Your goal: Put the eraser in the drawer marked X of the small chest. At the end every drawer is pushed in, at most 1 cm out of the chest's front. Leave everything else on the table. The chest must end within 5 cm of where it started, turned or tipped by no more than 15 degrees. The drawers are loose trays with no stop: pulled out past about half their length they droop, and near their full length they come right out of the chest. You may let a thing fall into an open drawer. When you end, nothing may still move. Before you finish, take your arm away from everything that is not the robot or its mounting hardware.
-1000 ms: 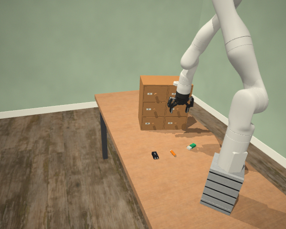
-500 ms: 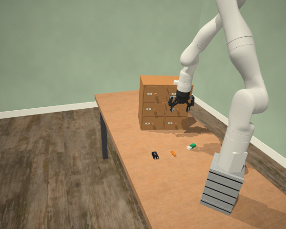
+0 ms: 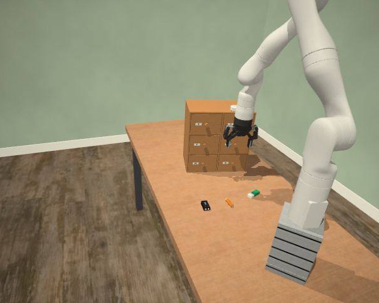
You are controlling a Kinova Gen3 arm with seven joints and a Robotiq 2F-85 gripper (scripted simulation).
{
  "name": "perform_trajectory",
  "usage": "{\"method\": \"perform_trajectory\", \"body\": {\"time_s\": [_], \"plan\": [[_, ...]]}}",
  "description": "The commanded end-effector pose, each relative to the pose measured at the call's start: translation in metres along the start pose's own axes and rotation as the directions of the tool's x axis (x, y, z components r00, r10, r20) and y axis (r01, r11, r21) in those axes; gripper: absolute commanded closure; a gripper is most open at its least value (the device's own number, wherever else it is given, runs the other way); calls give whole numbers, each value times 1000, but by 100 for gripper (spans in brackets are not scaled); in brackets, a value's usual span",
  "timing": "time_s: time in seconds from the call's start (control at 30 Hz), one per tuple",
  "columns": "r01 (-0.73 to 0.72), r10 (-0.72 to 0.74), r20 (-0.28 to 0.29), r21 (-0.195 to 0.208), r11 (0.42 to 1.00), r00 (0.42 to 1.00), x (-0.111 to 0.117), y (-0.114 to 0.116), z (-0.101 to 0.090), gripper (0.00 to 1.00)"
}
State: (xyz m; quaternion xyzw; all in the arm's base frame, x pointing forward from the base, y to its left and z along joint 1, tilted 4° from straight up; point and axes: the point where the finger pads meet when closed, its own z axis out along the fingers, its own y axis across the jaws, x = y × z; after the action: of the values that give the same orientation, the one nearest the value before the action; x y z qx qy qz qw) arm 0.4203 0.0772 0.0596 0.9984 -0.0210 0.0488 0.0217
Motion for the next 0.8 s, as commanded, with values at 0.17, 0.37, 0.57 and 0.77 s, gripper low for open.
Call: {"method": "perform_trajectory", "body": {"time_s": [0.17, 0.37, 0.57, 0.77], "plan": [[-5, 5, 11, 1, 1000, 1000, 1, 1, -2, 0], [-5, 5, 23, 1, 1000, 1000, 1, 1, -3, 0], [-5, 5, 31, 1, 1000, 1000, 0, 1, -3, 0], [-5, 5, 34, 1, 1000, 999, 0, 1, -4, 0]]}}
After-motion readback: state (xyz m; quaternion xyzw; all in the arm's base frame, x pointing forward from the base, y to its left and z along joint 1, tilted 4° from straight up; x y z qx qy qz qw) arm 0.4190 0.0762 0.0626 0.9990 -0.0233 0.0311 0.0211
